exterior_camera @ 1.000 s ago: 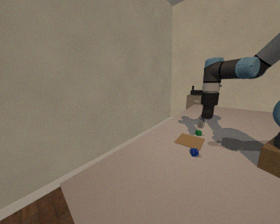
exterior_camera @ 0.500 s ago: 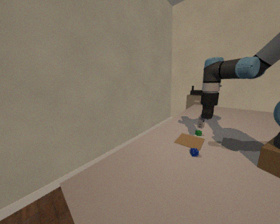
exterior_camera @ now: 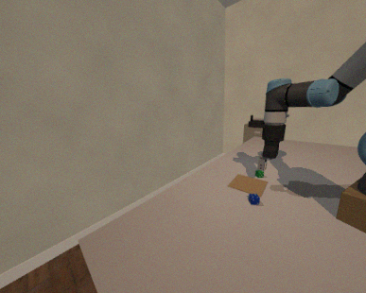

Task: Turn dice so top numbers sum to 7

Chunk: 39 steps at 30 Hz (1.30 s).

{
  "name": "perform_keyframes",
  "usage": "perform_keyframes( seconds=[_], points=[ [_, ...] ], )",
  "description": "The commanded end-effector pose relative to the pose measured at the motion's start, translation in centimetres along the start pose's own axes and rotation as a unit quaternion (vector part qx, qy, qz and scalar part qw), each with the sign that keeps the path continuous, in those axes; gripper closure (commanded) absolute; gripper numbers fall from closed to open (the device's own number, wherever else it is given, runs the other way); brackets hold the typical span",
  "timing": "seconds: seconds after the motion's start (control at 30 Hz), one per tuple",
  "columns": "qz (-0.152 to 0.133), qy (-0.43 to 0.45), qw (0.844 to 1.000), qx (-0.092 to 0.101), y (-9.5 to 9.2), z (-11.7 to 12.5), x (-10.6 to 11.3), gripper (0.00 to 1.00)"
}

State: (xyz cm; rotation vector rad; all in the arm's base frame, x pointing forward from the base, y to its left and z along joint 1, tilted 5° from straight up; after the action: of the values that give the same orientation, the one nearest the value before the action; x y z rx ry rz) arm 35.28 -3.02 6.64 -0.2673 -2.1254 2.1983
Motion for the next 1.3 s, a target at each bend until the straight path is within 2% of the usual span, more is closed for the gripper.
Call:
perform_keyframes(
  seconds=[0.0,0.27,0.33,0.73,1.27],
  points=[
    [0.0,0.0,1.0,0.0,1.3,0.0,-0.1,0.43],
    [0.0,0.0,1.0,0.0,4.1,-0.1,-0.1,0.43],
    [0.0,0.0,1.0,0.0,4.1,-0.1,-0.1,0.43],
    [0.0,0.0,1.0,0.0,7.5,-0.1,-0.2,0.43],
    [0.0,0.0,1.0,0.0,8.4,-0.1,-0.2,0.43]
  ],
)
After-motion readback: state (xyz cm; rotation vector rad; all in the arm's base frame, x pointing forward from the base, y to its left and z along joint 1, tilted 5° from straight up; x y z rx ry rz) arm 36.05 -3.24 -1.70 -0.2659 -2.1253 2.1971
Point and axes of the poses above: the point where the finger pads meet when closed, its own y axis out along the fingers, its own z axis across the jaws, x = y × z, the point moved 3 cm from there along -y, back along the fingers, and after that the axes turned 5 degrees about y, right-handed, at the moved point
